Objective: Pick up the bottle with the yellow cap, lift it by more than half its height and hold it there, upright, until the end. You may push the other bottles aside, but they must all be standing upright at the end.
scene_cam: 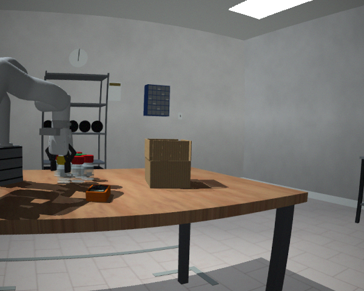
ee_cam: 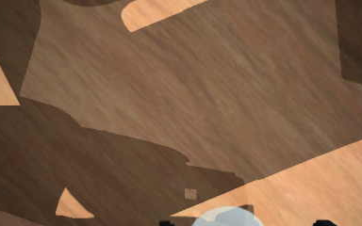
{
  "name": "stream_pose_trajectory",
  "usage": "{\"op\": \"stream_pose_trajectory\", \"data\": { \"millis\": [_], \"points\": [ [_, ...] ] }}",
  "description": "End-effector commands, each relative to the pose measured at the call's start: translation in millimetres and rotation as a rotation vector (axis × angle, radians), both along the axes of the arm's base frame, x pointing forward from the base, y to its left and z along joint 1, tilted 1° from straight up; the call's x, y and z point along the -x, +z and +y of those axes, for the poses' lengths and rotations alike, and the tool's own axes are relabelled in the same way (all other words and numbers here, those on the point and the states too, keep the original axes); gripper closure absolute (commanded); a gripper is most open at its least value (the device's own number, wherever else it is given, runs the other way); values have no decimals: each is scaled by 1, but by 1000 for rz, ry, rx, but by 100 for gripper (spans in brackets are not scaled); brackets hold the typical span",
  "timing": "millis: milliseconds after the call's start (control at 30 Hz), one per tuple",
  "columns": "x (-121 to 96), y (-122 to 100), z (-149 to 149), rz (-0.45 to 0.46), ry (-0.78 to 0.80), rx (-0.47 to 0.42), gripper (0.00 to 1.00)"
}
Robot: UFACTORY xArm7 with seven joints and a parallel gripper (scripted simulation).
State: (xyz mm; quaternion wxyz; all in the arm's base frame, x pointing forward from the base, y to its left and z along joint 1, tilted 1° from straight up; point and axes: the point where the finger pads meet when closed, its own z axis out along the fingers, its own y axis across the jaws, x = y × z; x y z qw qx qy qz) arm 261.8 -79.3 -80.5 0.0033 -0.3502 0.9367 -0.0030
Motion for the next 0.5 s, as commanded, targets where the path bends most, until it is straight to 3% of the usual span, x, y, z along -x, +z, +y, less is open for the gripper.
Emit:
{"op": "stream_pose_trajectory", "data": {
  "millis": [0, 467],
  "points": [
    [-3, 0, 2, -2, 0, 1, 21],
    [-11, -1, 9, -2, 0, 1, 21]
  ]
}}
